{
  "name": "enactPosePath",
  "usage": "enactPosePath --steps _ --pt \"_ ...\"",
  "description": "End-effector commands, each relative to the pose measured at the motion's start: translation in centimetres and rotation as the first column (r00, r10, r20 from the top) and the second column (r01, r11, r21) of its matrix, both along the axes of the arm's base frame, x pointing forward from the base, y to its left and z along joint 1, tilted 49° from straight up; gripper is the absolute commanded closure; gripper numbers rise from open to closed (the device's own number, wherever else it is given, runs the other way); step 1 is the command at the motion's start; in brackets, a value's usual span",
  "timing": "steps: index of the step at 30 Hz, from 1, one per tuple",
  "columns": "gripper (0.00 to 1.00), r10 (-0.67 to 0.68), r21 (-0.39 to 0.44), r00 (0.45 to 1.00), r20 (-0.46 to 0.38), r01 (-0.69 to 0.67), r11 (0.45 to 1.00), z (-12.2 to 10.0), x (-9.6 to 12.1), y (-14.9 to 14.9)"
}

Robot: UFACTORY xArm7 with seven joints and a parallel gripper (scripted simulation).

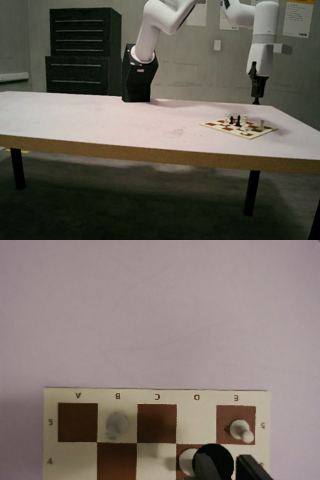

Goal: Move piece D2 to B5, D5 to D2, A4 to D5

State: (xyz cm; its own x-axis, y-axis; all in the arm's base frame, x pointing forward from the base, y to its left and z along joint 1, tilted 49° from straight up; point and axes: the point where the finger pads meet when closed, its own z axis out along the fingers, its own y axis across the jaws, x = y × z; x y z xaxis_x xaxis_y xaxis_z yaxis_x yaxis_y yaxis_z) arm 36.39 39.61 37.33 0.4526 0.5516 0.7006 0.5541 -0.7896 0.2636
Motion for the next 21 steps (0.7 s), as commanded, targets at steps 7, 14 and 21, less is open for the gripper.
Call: enactPosePath --steps 7,14,21 --pt "1.00 0.002 0.002 1.000 0.002 -0.002 1.000 -1.2 1.4 0.6" --pt "1.00 0.002 0.002 1.000 0.002 -0.002 1.000 -3.0 3.4 1.3" --pt "1.00 0.002 0.002 1.000 0.002 -0.002 1.000 -5.1 5.6 2.2"
